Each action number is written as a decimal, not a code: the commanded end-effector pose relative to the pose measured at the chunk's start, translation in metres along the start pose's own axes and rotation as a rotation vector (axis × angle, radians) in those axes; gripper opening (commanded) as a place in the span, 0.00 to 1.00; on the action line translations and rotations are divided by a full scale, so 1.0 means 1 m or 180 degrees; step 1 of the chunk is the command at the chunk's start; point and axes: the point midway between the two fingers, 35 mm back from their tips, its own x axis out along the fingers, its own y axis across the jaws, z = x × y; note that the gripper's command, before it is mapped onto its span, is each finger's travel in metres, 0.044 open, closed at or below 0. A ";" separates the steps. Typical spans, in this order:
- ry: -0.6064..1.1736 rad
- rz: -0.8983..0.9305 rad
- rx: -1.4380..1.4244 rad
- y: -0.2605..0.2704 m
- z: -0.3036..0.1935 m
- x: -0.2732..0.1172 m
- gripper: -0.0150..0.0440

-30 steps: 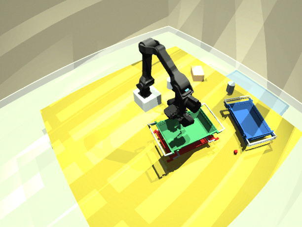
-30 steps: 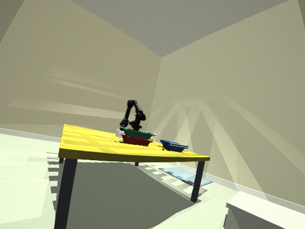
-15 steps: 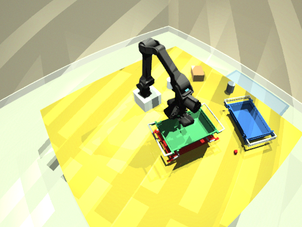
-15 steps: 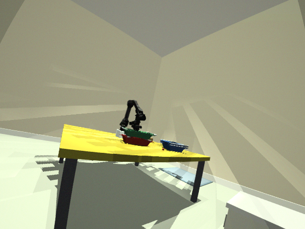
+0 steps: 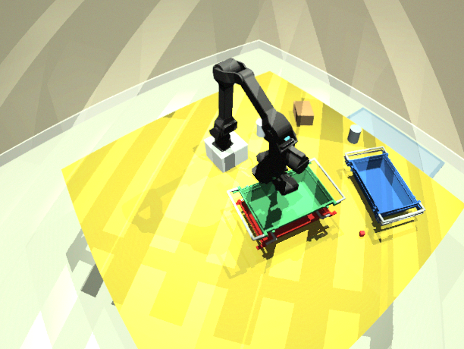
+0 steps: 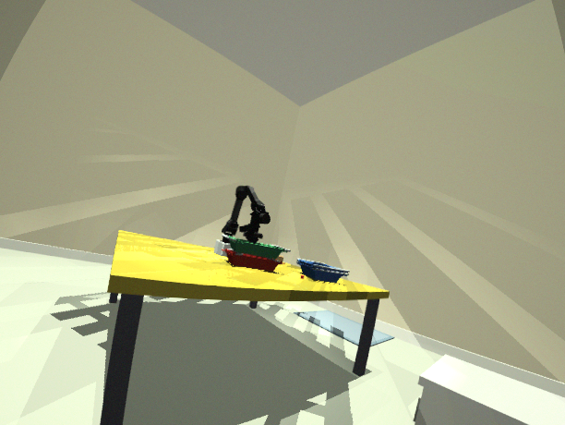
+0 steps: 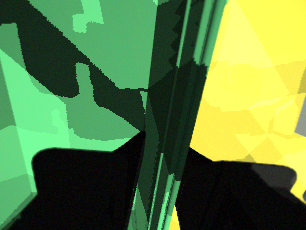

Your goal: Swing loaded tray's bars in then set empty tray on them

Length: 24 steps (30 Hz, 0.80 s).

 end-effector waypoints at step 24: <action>0.0000 -0.0064 0.0009 -0.004 0.000 0.004 0.80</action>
